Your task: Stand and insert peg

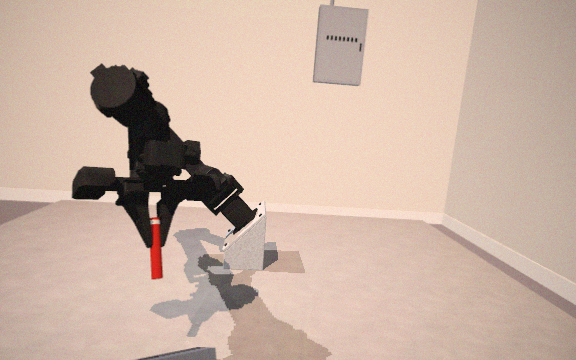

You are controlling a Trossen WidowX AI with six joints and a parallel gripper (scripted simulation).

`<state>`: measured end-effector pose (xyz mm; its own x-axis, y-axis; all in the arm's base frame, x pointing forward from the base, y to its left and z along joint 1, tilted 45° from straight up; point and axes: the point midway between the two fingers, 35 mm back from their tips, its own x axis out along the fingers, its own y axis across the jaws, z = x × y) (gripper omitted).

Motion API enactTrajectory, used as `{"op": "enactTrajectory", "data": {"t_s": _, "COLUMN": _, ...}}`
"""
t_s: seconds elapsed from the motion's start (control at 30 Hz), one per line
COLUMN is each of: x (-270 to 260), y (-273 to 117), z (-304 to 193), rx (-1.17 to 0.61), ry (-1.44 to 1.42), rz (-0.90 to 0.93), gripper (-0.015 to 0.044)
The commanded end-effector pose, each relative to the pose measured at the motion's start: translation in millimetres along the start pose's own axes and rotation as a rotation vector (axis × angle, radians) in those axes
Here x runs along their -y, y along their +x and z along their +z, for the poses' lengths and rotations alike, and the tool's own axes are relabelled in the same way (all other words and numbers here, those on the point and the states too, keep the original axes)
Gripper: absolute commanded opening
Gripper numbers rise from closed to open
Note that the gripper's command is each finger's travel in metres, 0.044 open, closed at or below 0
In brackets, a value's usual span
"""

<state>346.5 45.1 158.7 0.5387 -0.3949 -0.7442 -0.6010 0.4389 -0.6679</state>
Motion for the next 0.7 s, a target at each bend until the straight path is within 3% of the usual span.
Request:
{"op": "enactTrajectory", "data": {"t_s": 0.0, "x": 7.9, "y": 1.3, "z": 8.4, "rx": 0.029, "ry": -0.016, "rz": -0.015, "gripper": 0.0}}
{"op": "enactTrajectory", "data": {"t_s": 0.67, "x": 17.2, "y": 32.6, "z": 18.8, "rx": 0.054, "ry": -0.027, "rz": -0.033, "gripper": 0.0}}
